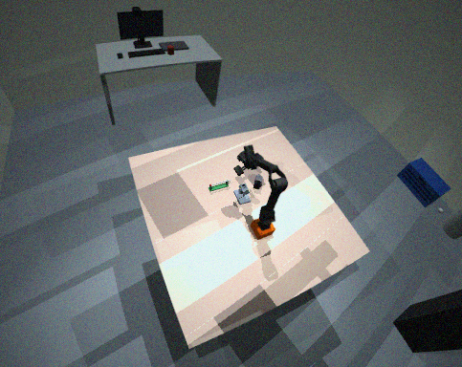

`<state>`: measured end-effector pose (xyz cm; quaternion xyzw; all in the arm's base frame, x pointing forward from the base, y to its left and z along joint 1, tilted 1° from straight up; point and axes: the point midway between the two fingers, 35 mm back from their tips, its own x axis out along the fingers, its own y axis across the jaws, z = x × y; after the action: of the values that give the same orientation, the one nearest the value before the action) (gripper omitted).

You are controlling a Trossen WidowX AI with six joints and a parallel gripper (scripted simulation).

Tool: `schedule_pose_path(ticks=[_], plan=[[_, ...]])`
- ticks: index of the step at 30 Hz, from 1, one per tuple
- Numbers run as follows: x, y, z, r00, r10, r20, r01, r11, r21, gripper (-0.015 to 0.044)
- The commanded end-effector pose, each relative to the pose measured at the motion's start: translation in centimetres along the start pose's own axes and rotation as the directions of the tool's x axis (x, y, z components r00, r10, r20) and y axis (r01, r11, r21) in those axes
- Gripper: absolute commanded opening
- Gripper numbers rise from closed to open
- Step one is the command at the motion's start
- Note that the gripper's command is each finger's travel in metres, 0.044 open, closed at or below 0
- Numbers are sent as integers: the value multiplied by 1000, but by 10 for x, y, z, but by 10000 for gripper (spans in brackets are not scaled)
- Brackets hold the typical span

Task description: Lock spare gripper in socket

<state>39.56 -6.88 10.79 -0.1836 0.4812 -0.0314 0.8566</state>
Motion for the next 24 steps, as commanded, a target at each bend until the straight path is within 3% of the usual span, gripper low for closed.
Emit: schedule_pose_path(ticks=[1, 7, 10, 24], plan=[[-4, -22, -19, 990, -123, 71, 102, 966, 239, 440], [-18, -53, -63, 926, -341, 161, 171, 760, 627, 440], [-29, -60, -85, 892, -414, 180, 157, 659, 735, 440], [-23, -63, -91, 887, -426, 178, 154, 636, 756, 440]])
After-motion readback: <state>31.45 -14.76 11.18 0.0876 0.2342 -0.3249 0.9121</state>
